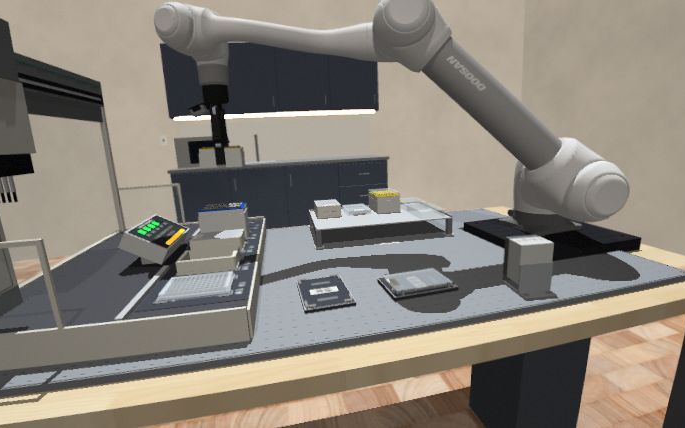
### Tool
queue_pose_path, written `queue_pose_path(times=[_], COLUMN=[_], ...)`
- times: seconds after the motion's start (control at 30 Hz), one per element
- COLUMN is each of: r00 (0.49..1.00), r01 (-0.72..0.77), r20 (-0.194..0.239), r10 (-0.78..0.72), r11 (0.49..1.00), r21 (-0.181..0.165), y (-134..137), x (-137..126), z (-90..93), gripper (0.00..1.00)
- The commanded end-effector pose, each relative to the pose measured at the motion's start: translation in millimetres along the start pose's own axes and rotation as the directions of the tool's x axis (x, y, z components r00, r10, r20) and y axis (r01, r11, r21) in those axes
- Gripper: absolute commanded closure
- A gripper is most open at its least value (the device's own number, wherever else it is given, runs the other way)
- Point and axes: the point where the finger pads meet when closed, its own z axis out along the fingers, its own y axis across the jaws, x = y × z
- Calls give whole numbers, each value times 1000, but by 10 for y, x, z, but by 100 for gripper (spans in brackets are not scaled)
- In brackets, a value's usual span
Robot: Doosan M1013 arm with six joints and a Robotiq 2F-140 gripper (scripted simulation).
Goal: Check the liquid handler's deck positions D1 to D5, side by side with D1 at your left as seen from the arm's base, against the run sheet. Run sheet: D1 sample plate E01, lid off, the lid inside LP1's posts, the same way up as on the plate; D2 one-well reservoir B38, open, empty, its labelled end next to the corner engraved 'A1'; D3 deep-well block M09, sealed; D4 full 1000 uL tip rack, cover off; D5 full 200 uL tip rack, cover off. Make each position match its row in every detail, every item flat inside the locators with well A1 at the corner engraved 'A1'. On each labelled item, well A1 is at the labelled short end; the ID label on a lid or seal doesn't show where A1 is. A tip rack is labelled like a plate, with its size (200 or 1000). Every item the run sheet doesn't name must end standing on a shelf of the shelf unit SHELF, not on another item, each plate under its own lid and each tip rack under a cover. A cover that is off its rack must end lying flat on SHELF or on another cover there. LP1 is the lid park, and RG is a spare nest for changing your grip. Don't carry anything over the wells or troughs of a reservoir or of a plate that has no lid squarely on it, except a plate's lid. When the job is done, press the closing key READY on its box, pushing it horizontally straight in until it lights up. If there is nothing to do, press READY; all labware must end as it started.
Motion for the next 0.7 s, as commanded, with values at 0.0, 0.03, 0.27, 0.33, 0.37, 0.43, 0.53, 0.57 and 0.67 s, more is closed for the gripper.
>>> queue_pose_path(times=[0.0,0.03,0.27,0.33,0.37,0.43,0.53,0.57,0.67], r00=[1000,1000,1000,1000,1000,1000,1000,1000,1000], r01=[-8,-8,-3,-3,-3,-3,-7,-5,-3], r20=[-1,-1,-3,-3,-3,-3,-6,-6,-6], r10=[8,8,3,3,3,3,7,5,3], r11=[1000,1000,1000,1000,1000,1000,1000,1000,1000], r21=[4,4,1,1,1,1,3,3,3], y=[6,6,5,5,5,5,20,26,27], x=[3,3,3,3,3,3,-49,-100,-151], z=[-84,-99,-136,-136,-136,-136,-142,-141,-141], gripper=[90,90,90,90,90,90,90,90,90])
